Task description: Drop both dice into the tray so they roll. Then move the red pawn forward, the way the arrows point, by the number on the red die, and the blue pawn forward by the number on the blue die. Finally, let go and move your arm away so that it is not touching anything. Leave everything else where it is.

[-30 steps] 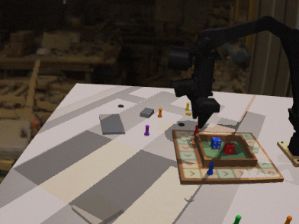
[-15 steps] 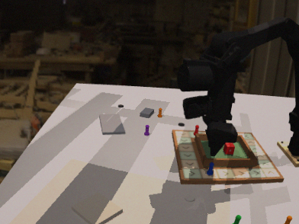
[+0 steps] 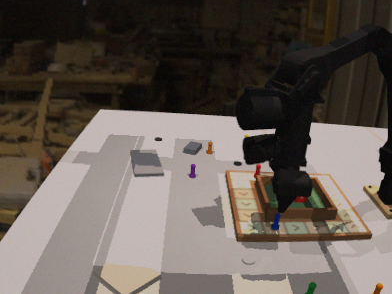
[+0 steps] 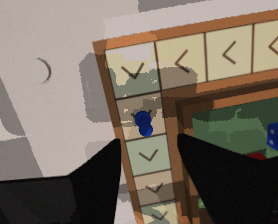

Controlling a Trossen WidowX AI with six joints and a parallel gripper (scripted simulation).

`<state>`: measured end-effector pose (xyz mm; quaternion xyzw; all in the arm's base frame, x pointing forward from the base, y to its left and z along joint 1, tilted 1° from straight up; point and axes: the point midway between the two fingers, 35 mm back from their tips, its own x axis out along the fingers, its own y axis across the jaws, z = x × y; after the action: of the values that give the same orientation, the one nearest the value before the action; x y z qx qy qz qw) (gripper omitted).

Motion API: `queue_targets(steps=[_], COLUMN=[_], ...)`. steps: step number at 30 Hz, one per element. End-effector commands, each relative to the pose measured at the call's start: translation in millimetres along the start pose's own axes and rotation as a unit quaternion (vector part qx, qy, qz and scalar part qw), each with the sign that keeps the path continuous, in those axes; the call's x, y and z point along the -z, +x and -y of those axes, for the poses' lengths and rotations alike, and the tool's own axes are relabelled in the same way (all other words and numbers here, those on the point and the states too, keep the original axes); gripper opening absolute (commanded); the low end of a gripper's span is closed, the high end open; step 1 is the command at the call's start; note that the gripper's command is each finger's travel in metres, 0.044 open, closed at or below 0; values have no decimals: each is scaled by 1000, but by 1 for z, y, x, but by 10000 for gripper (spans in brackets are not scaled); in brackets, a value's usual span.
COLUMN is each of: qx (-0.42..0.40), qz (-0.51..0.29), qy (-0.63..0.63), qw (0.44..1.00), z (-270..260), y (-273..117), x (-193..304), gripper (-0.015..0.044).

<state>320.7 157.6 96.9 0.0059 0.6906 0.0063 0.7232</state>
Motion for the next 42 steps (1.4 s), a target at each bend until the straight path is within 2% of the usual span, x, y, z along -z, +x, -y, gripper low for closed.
queue_targets(steps=[1, 23, 29, 35, 42], qx=[2, 2, 2, 2, 2], qz=[0, 0, 0, 0, 0], qy=[2, 2, 2, 2, 1], qw=[1000, 1000, 1000, 1000, 1000], z=[0, 0, 0, 0, -1], y=[8, 41, 41, 41, 30], x=[0, 0, 0, 0, -2], gripper=[200, 200, 43, 3, 0])
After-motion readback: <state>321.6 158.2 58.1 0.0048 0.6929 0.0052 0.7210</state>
